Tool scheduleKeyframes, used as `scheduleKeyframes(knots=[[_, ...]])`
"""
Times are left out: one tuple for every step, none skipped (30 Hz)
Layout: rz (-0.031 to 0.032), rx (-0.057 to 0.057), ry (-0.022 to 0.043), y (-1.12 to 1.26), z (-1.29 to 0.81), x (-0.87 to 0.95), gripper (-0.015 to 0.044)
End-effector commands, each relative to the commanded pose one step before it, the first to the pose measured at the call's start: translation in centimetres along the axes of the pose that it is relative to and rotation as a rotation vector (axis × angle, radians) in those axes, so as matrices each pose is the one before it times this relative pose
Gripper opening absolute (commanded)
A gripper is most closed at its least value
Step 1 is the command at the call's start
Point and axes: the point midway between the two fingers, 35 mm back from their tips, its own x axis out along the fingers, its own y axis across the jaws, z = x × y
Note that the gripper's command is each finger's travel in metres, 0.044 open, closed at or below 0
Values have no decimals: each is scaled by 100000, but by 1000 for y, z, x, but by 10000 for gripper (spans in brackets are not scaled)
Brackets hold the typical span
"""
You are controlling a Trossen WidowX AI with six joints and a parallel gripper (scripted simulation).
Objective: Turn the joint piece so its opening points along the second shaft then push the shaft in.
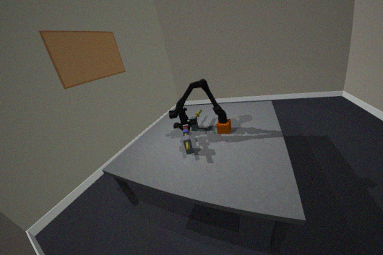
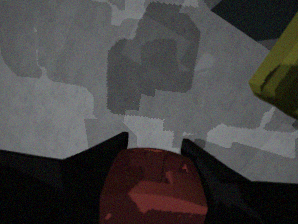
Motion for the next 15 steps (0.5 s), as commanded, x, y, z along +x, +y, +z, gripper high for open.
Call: scheduleKeyframes(knots=[[-16, 561, -88, -6, 8, 55, 182], [0, 0, 0, 0, 0, 0, 182], [0, 0, 0, 0, 0, 0, 182], [0, 0, 0, 0, 0, 0, 182], [0, 0, 0, 0, 0, 0, 182], [0, 0, 0, 0, 0, 0, 182], [0, 0, 0, 0, 0, 0, 182], [17, -561, 89, 7, -8, -55, 156], [0, 0, 0, 0, 0, 0, 147], [0, 0, 0, 0, 0, 0, 147], [0, 0, 0, 0, 0, 0, 147], [0, 0, 0, 0, 0, 0, 147], [0, 0, 0, 0, 0, 0, 147], [0, 0, 0, 0, 0, 0, 147], [0, 0, 0, 0, 0, 0, 121]])
